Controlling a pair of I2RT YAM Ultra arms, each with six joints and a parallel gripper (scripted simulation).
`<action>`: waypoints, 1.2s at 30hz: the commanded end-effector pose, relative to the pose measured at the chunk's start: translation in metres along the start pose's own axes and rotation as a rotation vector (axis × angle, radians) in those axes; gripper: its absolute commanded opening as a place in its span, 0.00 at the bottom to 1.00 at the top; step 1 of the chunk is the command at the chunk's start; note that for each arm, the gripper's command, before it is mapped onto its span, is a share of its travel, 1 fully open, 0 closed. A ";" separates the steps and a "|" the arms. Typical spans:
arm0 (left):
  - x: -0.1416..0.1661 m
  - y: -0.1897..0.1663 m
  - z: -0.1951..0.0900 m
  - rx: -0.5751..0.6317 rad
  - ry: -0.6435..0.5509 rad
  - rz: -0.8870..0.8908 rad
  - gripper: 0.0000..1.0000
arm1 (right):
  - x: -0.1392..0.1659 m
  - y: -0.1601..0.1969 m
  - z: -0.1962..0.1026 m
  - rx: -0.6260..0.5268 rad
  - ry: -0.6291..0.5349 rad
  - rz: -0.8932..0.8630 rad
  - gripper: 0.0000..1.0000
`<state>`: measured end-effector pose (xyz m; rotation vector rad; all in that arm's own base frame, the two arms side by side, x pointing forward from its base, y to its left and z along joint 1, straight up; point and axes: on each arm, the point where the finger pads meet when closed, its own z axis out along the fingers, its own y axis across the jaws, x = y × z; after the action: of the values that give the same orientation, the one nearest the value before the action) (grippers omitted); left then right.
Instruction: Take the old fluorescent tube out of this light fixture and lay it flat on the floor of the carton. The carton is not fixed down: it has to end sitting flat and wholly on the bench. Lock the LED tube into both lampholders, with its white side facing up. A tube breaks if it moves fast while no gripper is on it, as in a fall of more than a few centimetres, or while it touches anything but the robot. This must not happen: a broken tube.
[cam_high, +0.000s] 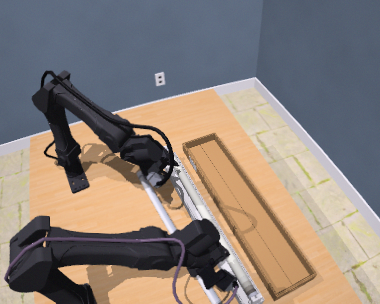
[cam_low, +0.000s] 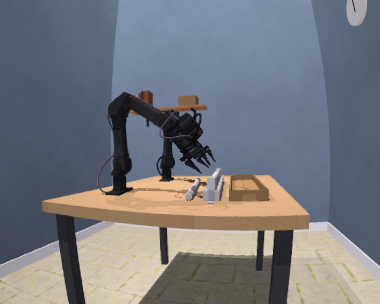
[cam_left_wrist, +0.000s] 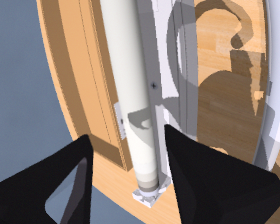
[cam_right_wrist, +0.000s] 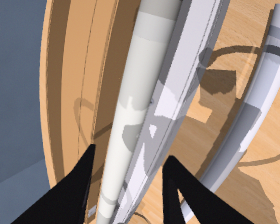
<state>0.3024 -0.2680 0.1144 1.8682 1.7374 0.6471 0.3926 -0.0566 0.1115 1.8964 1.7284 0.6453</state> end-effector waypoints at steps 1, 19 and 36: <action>0.005 0.018 -0.009 -0.035 0.029 -0.028 0.49 | -0.004 0.028 -0.019 -0.075 0.003 0.049 0.49; -0.005 -0.005 0.017 0.011 -0.020 -0.002 0.49 | 0.001 0.015 0.013 -0.039 -0.021 -0.042 0.49; -0.003 -0.004 0.057 0.003 -0.023 -0.002 0.49 | 0.001 0.017 0.053 -0.049 -0.020 -0.027 0.49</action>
<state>0.3282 -0.2707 0.0769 1.8710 1.7432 0.6324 0.4214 -0.0580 0.0756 1.8750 1.7393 0.6316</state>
